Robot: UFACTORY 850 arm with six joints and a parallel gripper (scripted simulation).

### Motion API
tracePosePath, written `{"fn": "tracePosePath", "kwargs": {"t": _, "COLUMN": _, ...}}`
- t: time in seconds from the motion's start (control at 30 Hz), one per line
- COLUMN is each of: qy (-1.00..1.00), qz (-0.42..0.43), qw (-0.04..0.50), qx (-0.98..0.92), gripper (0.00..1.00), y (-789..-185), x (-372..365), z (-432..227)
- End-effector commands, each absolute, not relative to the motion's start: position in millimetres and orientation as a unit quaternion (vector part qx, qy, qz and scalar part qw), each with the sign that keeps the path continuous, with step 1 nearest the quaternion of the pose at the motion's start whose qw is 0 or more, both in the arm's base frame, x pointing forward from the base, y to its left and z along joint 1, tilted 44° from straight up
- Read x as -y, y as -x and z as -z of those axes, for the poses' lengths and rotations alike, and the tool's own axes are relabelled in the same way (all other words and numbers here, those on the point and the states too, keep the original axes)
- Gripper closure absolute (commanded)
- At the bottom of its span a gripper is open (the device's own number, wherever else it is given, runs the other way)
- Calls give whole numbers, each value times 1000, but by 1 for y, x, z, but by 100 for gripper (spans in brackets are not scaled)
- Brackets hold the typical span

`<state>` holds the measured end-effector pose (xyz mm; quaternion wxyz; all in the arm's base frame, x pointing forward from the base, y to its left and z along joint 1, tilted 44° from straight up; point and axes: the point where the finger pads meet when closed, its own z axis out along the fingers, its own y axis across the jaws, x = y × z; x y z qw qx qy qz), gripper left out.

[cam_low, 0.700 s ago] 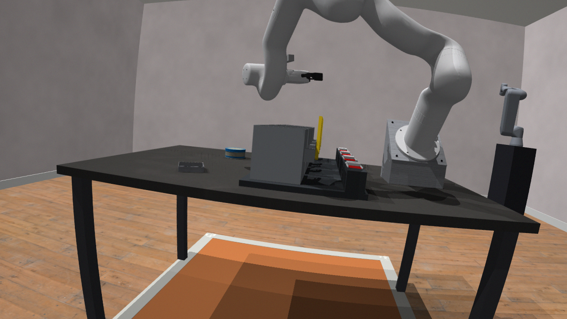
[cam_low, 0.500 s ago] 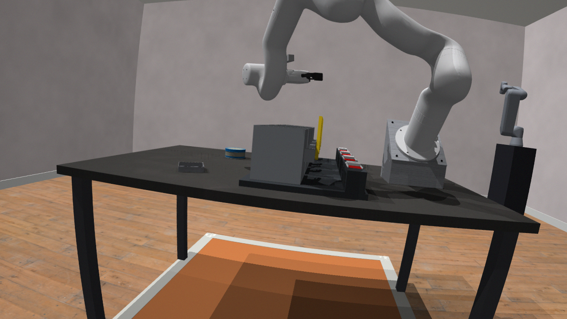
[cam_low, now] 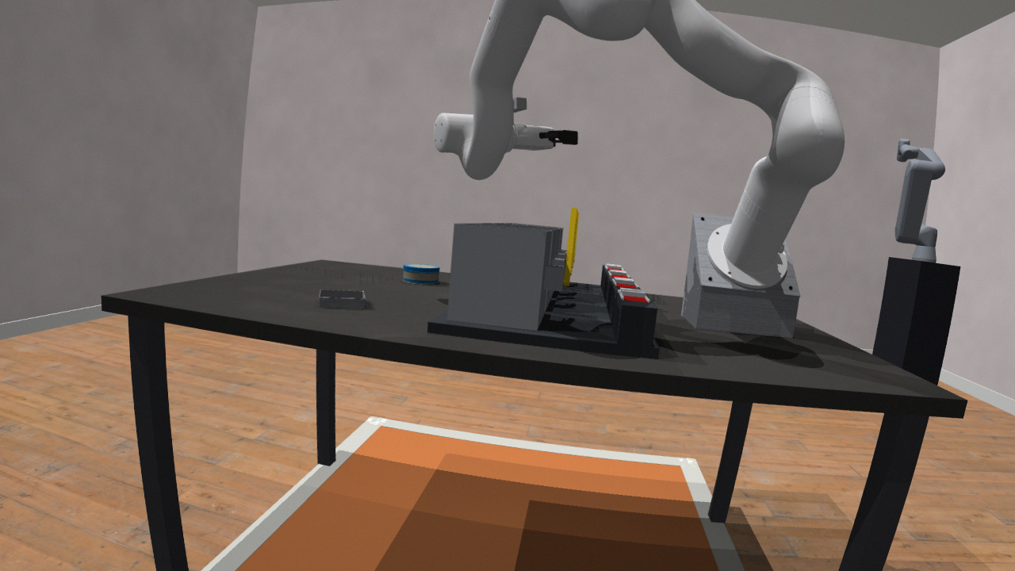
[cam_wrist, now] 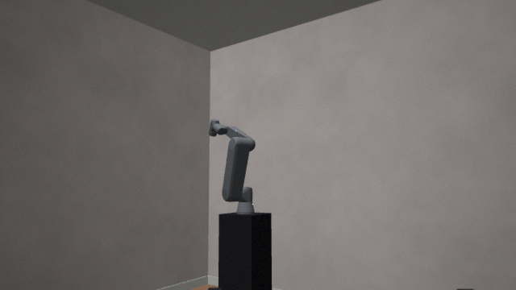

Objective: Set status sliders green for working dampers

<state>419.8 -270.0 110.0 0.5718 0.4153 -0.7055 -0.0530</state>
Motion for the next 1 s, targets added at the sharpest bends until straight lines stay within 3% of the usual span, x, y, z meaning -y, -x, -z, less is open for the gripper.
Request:
{"fn": "tracePosePath", "kwargs": {"t": 0.0, "qy": -404, "qz": 77, "qw": 557, "qx": 721, "gripper": 0, "y": -415, "x": 270, "z": -100}}
{"fn": "tracePosePath", "kwargs": {"t": 0.43, "qy": -328, "qz": 206, "qw": 452, "qx": 804, "gripper": 0, "y": -399, "x": 265, "z": -40}}
{"fn": "tracePosePath", "kwargs": {"t": 0.97, "qy": -235, "qz": 297, "qw": 327, "qx": 866, "gripper": 0, "y": -408, "x": 266, "z": 12}}
